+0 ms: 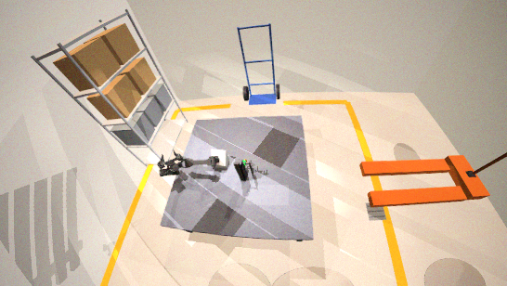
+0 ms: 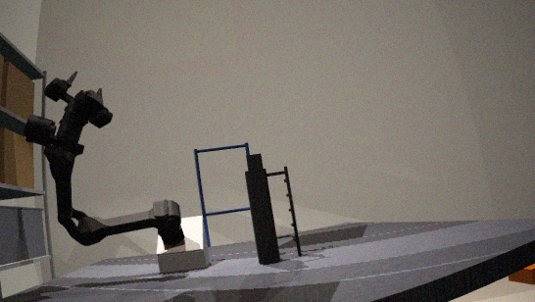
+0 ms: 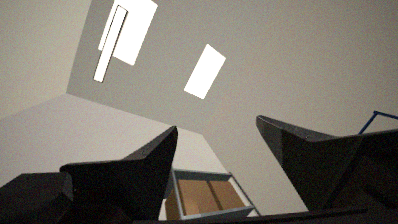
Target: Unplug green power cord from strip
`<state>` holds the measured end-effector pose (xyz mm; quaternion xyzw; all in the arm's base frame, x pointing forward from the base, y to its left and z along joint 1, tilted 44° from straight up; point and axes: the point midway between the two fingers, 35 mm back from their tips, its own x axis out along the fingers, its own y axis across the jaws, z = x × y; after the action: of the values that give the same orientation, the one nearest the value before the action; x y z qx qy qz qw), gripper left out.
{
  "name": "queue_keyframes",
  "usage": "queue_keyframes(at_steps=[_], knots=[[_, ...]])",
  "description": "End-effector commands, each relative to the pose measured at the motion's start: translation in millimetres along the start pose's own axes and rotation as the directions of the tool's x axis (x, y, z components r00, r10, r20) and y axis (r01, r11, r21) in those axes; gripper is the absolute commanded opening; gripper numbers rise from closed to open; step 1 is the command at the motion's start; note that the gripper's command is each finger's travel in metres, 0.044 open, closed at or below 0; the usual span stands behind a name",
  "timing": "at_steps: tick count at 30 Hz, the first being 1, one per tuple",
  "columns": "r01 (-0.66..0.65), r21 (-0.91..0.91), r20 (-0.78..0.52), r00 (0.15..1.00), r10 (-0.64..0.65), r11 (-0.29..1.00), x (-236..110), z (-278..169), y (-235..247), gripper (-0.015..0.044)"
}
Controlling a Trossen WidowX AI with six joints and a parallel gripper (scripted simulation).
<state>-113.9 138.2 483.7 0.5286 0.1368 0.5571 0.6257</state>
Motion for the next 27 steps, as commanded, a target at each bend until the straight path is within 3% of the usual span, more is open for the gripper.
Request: queue_keyframes(at_steps=[1,9,20,27], knots=[[0.000,0.000,0.002,1.000,0.000,1.000,0,1,0,0.0374],[0.066,-0.027,0.121,0.991,-0.062,0.997,21,76,-19,0.0164],[0.274,-0.070,0.255,0.934,-0.248,0.959,47,172,-80,0.0160],[0.479,-0.106,0.299,0.851,-0.432,0.871,61,225,-146,0.0160]])
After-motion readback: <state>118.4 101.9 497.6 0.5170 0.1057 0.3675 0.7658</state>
